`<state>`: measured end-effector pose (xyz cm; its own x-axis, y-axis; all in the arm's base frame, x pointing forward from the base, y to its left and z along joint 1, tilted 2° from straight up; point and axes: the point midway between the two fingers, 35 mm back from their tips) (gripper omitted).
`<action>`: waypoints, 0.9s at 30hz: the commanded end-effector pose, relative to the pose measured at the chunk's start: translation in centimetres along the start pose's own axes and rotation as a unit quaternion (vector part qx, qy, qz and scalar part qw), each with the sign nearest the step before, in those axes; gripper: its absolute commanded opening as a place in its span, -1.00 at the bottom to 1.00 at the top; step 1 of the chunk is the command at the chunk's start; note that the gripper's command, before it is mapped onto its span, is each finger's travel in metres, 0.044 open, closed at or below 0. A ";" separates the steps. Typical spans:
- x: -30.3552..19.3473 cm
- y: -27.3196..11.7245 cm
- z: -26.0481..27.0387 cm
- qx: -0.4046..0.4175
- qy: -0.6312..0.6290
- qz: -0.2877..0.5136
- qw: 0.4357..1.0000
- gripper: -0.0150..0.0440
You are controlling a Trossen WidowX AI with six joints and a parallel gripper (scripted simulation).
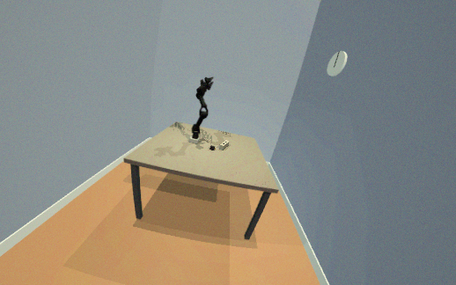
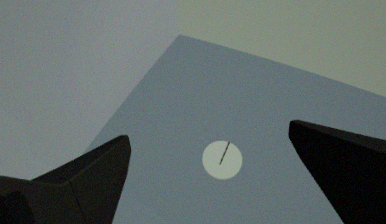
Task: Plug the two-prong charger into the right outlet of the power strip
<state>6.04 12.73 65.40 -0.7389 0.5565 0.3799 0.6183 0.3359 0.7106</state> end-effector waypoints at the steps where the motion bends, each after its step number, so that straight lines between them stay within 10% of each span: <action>1: 0.7 0.0 1.1 0.001 -0.017 -0.008 1.000 1.00; 27: 1.6 2.0 7.9 0.028 -0.100 -0.024 0.994 1.00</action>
<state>7.89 19.43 63.29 -0.7055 0.6694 0.2329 0.6014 0.3915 0.6964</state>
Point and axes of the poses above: the point midway between the two fingers, 35 mm back from their tips, its own y axis out along the fingers, its own z axis across the jaws, x = y × z, and after that the axes turned 9 degrees about -y, right-handed
